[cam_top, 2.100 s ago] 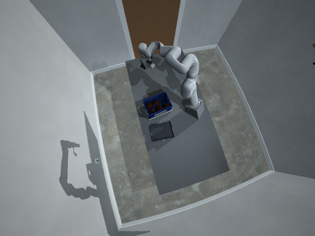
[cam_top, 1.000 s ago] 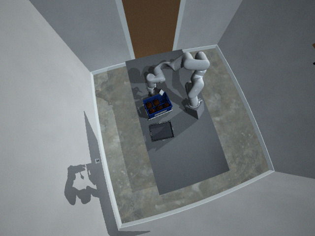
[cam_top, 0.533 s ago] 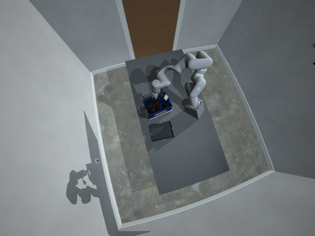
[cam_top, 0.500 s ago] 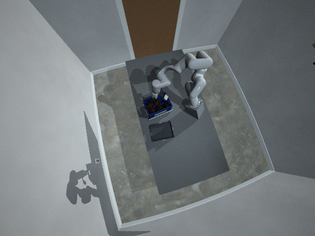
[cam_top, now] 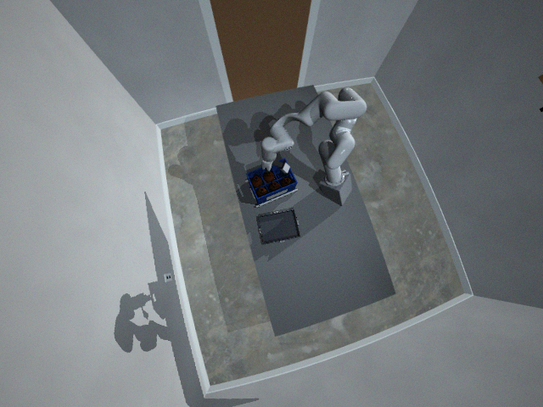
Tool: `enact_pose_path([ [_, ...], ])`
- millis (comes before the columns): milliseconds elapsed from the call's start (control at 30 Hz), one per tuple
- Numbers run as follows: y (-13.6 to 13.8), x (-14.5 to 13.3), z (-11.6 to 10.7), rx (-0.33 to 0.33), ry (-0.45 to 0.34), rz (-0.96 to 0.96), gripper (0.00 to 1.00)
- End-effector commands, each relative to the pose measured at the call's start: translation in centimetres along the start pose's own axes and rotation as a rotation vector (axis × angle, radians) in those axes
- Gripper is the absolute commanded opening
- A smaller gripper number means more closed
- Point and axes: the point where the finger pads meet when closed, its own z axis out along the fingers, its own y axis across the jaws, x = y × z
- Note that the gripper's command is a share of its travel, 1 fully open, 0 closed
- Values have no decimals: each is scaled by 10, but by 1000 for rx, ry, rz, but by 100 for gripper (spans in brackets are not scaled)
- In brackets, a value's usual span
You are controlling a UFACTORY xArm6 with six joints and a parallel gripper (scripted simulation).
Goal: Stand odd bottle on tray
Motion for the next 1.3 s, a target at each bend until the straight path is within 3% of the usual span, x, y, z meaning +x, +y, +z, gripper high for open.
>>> enact_pose_path([
  [0,0,-1,-1,-2,-3,1,0],
  [733,4,1,-1,-2,-1,2,0],
  [767,4,1,-1,-2,-1,2,65],
  [1267,4,1,-1,-2,-1,2,65],
])
